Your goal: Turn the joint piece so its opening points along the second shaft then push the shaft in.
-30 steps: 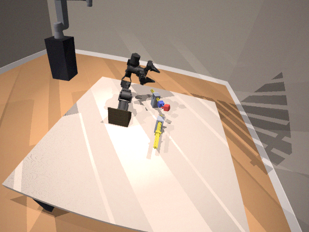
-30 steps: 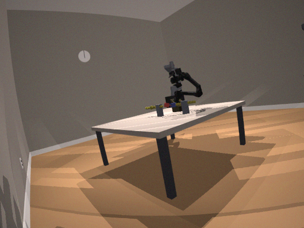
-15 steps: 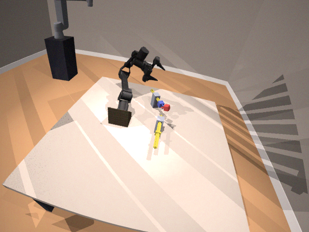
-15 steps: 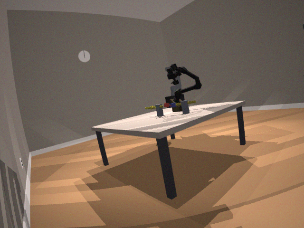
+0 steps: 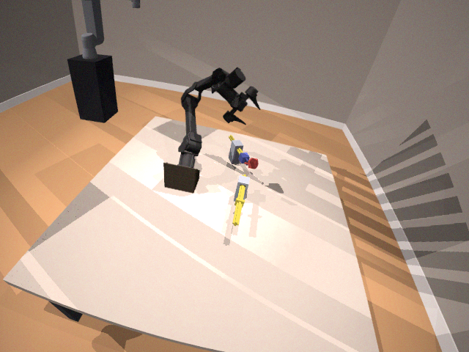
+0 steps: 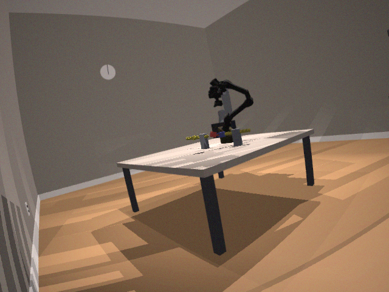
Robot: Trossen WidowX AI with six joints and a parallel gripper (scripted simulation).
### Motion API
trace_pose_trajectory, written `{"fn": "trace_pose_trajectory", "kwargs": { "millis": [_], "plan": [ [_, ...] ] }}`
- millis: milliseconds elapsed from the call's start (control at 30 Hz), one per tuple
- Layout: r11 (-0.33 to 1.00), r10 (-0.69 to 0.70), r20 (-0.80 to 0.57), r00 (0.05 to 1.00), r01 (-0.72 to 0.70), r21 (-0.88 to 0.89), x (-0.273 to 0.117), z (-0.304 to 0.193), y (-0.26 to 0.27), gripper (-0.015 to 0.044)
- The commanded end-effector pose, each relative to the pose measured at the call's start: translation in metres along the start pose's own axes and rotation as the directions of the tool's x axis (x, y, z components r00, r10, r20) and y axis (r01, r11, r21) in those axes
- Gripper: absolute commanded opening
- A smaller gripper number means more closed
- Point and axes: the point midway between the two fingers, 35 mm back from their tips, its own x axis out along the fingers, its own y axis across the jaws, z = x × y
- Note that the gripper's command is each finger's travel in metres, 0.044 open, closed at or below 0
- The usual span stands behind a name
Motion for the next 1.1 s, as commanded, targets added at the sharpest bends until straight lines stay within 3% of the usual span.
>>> {"fn": "trace_pose_trajectory", "kwargs": {
  "millis": [0, 567, 1067],
  "plan": [
    [0.997, -0.055, -0.017, 0.998, 0.054, -0.057, 0.009, 0.007, 0.003, 0.0440],
    [0.858, -0.345, -0.120, 0.931, 0.262, -0.441, 0.072, 0.031, 0.012, 0.0440],
    [0.597, -0.593, -0.179, 0.785, 0.280, -0.752, 0.143, 0.043, -0.005, 0.0440]
  ]
}}
